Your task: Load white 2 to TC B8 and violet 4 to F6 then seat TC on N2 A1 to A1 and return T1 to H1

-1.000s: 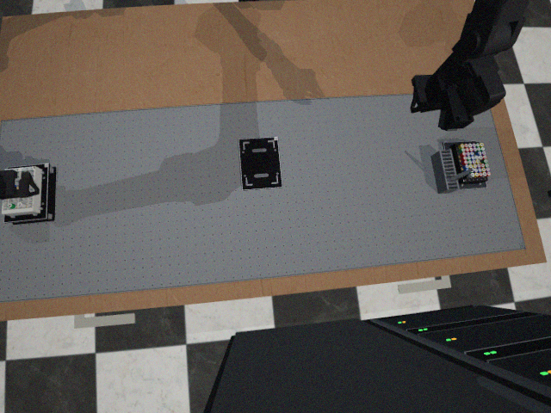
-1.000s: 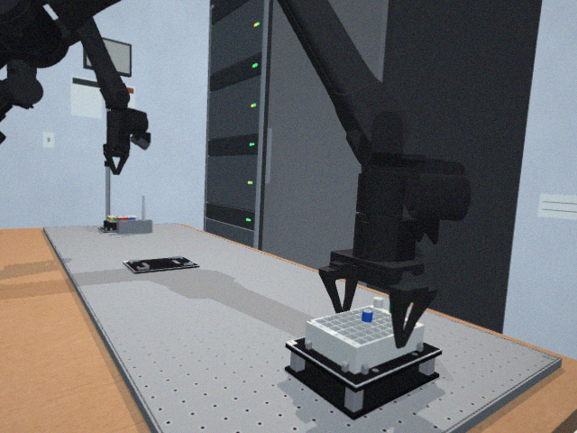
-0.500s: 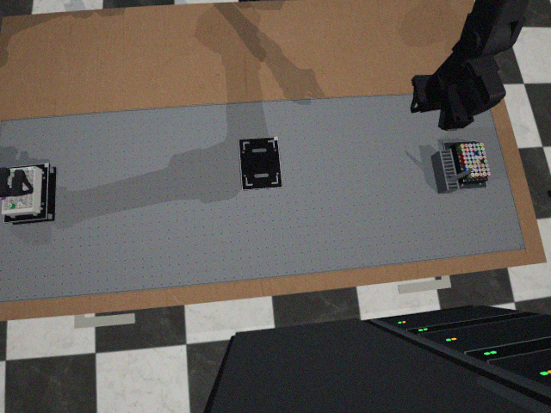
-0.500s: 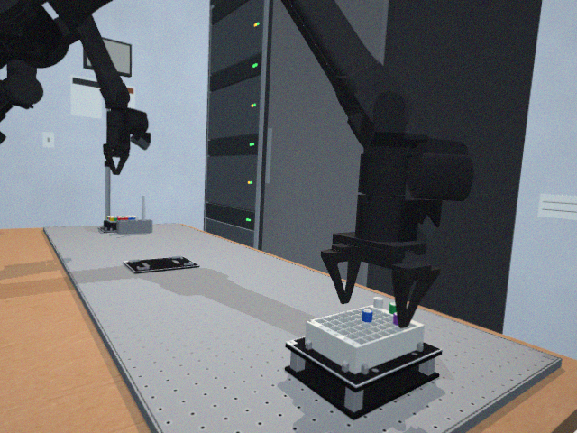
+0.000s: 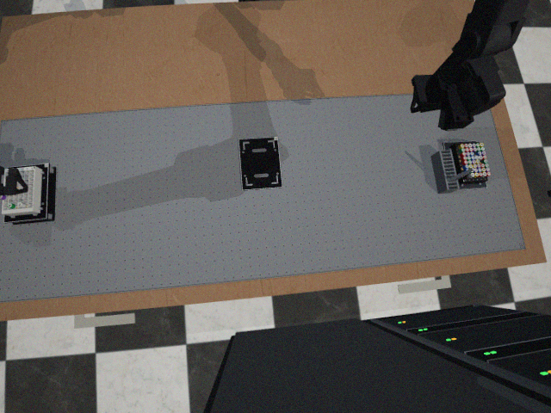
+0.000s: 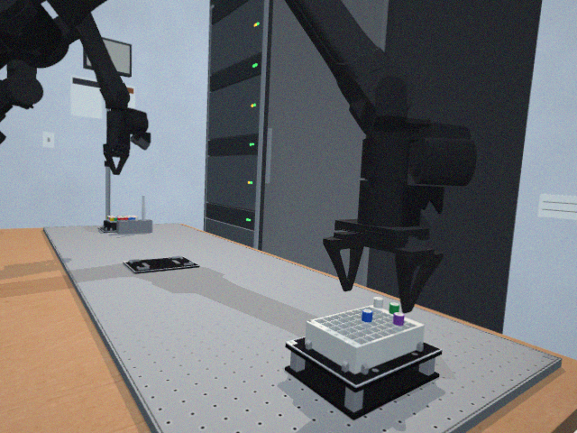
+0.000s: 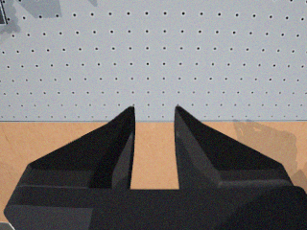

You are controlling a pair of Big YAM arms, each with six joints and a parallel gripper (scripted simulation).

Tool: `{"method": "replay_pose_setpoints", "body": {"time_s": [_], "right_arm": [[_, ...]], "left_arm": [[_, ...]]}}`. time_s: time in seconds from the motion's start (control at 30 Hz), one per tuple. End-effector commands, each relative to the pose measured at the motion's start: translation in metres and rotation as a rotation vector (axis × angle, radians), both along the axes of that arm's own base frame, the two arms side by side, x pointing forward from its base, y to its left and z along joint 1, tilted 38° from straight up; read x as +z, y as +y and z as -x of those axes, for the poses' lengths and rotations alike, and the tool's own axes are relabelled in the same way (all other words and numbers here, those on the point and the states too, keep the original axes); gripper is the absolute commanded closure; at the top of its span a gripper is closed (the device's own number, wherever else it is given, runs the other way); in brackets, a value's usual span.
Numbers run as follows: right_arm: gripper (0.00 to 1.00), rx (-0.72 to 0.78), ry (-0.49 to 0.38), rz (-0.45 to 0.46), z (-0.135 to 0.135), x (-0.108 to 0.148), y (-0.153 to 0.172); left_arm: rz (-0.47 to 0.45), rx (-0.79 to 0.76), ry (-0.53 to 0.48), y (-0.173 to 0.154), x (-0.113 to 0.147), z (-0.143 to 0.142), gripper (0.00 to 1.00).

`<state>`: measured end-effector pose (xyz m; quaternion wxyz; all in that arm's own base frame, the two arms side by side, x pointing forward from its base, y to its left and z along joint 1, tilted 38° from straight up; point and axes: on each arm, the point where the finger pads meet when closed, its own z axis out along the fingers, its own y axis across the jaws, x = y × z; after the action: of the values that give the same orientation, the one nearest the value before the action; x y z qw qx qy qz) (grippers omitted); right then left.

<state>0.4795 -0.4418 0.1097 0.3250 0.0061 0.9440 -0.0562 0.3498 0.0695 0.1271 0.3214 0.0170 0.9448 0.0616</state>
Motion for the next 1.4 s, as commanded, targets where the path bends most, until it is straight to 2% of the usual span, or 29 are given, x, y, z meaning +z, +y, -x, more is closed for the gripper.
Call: {"method": "replay_pose_setpoints", "body": {"time_s": [0.0,1.2,1.23,1.37], "right_arm": [[0.0,-0.01,0.003,0.003,0.012,0.005,-0.008],[0.0,-0.011,0.003,0.002,0.012,0.005,-0.008],[0.0,-0.037,-0.027,0.008,0.017,0.012,-0.004],[0.0,-0.027,-0.024,0.01,0.015,0.012,0.009]], "left_arm": [[-0.003,0.004,-0.02,0.0,0.01,-0.005,0.75],[-0.003,0.004,-0.02,0.0,0.01,-0.005,0.75],[-0.003,0.004,-0.02,0.0,0.01,-0.005,0.75],[-0.003,0.004,-0.02,0.0,0.01,-0.005,0.75]]}}
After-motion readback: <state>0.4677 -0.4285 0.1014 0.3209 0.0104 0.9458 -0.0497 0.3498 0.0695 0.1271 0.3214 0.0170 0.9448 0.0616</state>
